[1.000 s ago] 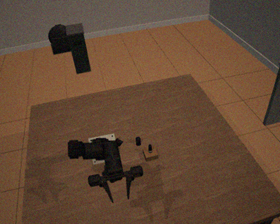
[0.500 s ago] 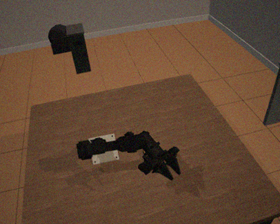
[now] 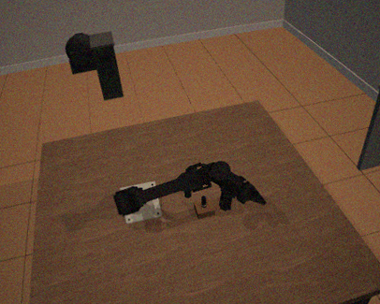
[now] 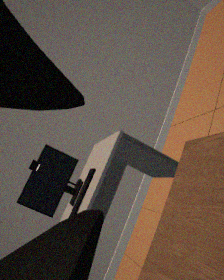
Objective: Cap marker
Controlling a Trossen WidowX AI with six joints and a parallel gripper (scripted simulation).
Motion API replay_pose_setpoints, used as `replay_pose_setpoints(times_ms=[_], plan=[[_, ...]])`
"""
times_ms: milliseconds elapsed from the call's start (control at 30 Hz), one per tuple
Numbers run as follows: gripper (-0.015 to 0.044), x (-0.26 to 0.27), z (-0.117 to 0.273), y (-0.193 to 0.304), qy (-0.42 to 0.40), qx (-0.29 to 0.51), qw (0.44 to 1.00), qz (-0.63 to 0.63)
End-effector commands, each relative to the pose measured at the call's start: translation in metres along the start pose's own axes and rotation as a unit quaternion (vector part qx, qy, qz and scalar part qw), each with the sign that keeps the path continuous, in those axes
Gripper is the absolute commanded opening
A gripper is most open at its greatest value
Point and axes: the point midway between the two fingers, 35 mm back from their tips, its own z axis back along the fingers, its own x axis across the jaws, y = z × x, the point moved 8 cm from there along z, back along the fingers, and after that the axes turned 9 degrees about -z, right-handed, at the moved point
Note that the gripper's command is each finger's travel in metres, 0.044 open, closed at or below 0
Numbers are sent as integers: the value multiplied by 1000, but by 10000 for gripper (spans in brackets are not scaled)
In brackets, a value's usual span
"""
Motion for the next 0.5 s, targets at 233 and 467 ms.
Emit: replay_pose_setpoints(times_ms=[233,467], plan=[[249,-158,18,18,223,39,934,277],[249,-246,57,1,349,61,816,457]])
